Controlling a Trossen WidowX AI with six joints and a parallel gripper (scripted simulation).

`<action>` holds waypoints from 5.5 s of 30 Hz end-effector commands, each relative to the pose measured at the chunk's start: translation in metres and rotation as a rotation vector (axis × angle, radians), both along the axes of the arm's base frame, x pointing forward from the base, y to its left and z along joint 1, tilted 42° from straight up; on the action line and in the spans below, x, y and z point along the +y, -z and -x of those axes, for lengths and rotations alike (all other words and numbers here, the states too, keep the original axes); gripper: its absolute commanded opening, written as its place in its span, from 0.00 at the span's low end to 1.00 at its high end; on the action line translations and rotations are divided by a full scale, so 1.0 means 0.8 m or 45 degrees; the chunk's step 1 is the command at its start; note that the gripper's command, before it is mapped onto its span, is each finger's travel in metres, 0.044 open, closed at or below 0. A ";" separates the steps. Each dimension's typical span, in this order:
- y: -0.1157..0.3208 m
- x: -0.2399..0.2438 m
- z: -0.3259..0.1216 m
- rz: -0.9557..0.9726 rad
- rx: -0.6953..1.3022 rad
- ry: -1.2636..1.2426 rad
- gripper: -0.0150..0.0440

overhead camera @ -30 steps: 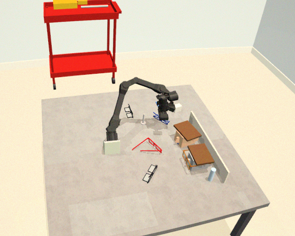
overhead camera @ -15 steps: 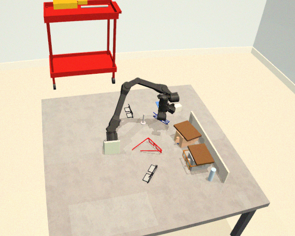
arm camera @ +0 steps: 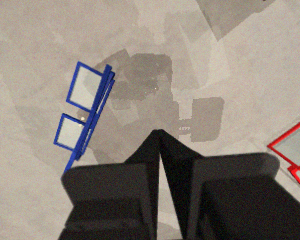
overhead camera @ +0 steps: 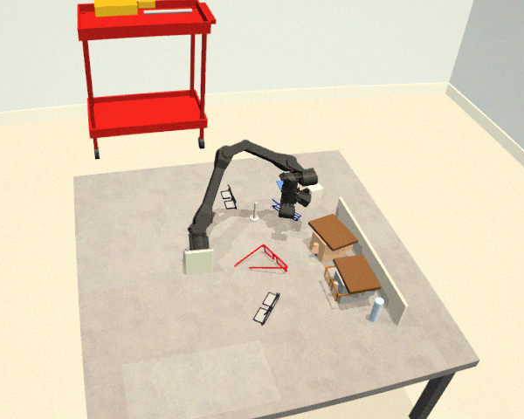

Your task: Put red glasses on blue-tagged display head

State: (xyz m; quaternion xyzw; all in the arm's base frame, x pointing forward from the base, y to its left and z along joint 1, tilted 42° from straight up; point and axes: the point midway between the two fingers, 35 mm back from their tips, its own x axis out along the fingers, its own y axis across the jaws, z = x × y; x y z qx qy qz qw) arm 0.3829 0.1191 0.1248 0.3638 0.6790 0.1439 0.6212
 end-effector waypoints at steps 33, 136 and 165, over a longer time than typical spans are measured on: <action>0.024 0.032 -0.001 0.000 0.012 0.001 0.25; -0.079 0.016 0.061 0.103 -0.849 -0.851 0.25; -0.109 0.078 0.267 0.118 -2.688 -2.936 0.25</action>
